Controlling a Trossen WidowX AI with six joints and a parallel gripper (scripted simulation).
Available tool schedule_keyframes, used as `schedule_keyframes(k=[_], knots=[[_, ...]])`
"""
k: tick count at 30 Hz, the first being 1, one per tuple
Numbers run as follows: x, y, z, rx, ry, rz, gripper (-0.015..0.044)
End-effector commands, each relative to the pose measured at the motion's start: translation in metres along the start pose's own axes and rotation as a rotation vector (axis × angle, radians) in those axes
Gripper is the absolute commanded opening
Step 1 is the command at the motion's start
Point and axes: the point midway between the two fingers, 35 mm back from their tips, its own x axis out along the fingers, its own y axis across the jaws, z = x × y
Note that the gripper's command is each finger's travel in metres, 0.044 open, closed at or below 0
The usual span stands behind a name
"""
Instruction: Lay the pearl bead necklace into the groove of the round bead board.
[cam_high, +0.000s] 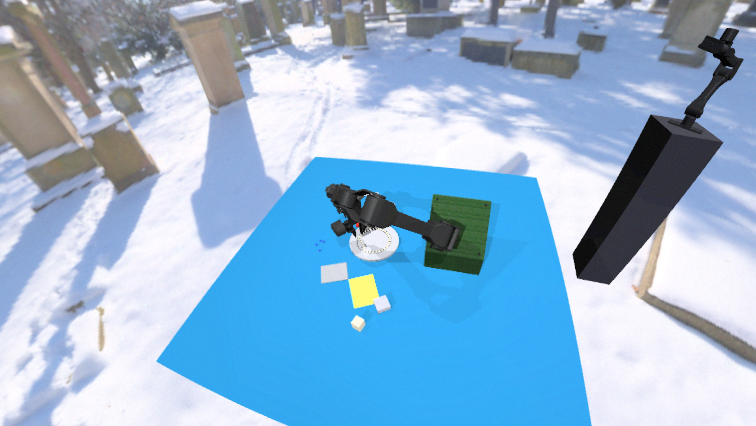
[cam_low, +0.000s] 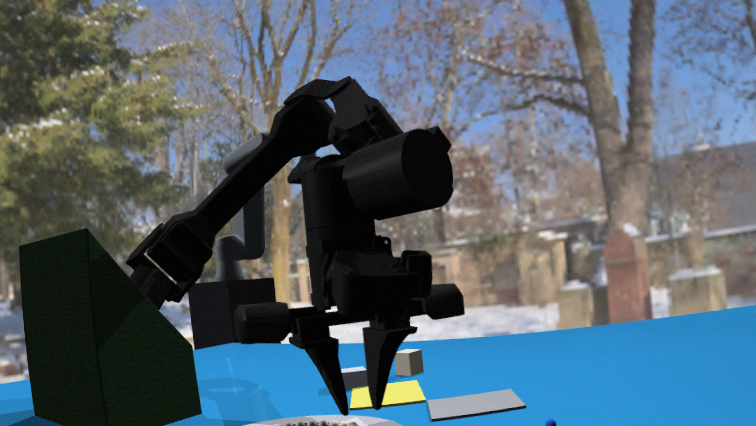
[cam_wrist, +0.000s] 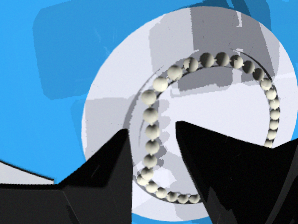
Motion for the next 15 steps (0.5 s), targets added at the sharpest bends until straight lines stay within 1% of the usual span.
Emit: schedule_keyframes(k=[1,15], knots=[[0.002,0.0,0.001,0.0,-0.002,0.001,0.012],[0.025,-0.002,-0.001,0.005,0.003,-0.001,0.012]])
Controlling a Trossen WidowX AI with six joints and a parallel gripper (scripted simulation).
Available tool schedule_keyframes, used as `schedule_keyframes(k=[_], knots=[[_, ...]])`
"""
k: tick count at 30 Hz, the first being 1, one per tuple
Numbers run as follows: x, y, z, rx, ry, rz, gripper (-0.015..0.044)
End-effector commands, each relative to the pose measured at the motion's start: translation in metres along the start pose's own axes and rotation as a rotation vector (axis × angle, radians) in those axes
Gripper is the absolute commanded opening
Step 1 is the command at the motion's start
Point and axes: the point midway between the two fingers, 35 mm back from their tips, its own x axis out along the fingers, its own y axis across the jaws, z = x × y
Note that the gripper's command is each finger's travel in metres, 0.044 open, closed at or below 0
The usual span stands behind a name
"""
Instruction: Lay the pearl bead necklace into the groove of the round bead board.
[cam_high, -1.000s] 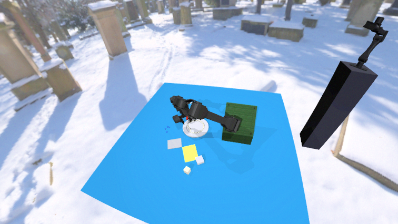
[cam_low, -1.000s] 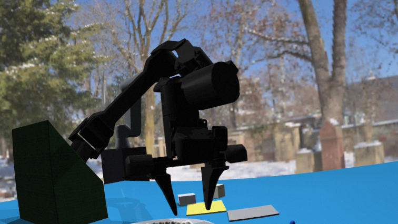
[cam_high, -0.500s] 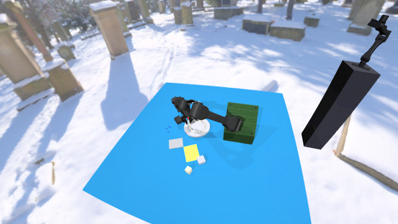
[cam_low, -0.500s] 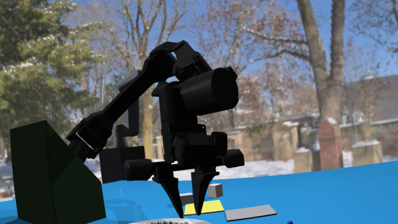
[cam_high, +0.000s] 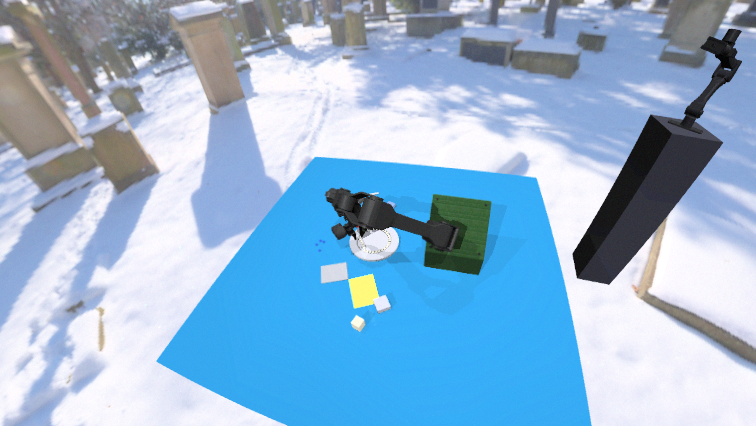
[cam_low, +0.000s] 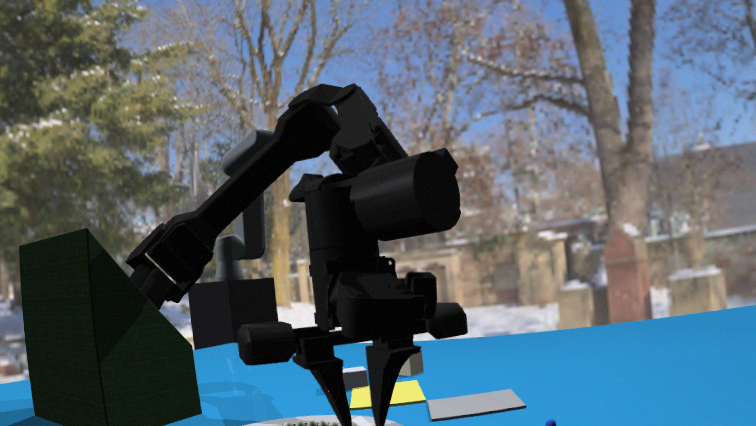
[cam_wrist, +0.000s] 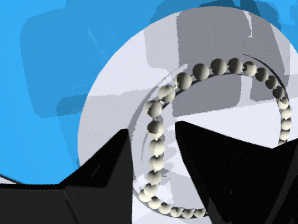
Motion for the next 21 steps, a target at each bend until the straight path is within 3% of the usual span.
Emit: schedule_keyframes(k=[1,9,14,21], knots=[[0.0096,-0.0024,-0.0024,0.012,0.01,0.002,0.012],[0.0135,-0.0028,-0.0029,0.013,0.011,0.002,0.012],[0.0112,-0.0019,-0.0016,0.005,0.006,-0.002,0.0],[0.0112,-0.0019,-0.0016,0.005,0.006,-0.002,0.0]])
